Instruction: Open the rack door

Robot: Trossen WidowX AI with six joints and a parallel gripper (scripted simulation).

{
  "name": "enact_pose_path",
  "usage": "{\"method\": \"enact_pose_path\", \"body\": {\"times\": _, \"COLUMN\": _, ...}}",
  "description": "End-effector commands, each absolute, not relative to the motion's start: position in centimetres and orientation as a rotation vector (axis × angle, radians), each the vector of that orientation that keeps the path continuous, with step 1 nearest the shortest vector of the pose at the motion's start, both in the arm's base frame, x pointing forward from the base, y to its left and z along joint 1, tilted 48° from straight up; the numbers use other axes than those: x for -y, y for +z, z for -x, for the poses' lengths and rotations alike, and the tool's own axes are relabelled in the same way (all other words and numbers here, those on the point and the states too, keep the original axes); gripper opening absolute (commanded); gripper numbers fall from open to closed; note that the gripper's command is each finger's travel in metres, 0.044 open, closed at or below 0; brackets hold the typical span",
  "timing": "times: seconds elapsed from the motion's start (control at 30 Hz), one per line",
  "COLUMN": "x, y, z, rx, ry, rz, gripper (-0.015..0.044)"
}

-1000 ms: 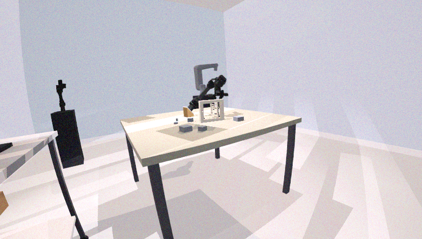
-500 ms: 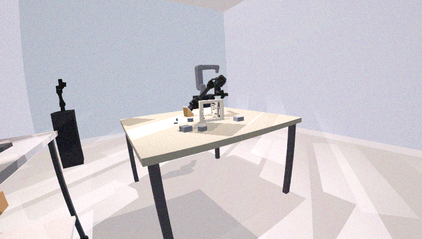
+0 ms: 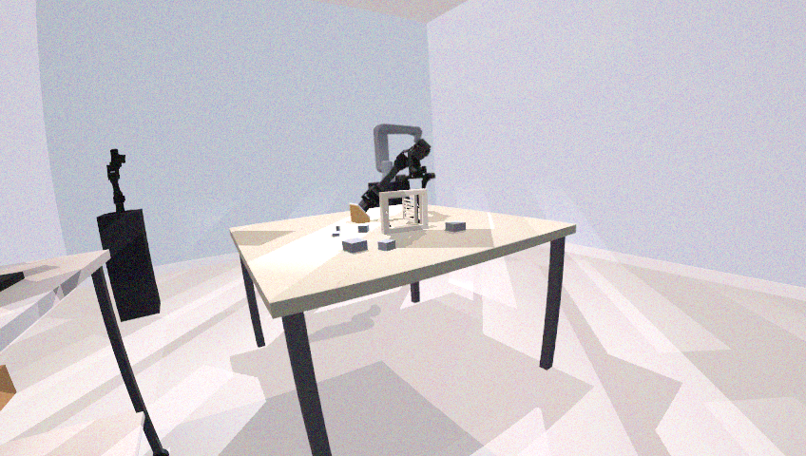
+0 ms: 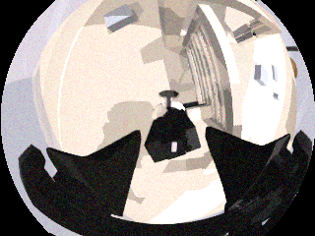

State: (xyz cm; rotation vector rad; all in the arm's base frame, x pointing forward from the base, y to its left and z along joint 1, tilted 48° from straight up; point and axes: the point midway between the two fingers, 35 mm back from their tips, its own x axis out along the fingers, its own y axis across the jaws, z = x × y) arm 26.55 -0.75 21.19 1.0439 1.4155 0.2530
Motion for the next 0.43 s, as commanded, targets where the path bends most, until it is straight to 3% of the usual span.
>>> {"method": "enact_pose_path", "body": {"times": 0.0, "x": 1.1, "y": 21.6, "z": -26.4, "rx": -1.398, "ry": 0.236, "rz": -1.046, "gripper": 0.0299}}
{"method": "enact_pose_path", "body": {"times": 0.4, "x": 2.5, "y": 23.0, "z": -25.8, "rx": -1.322, "ry": 0.187, "rz": -1.051, "gripper": 0.0299}}
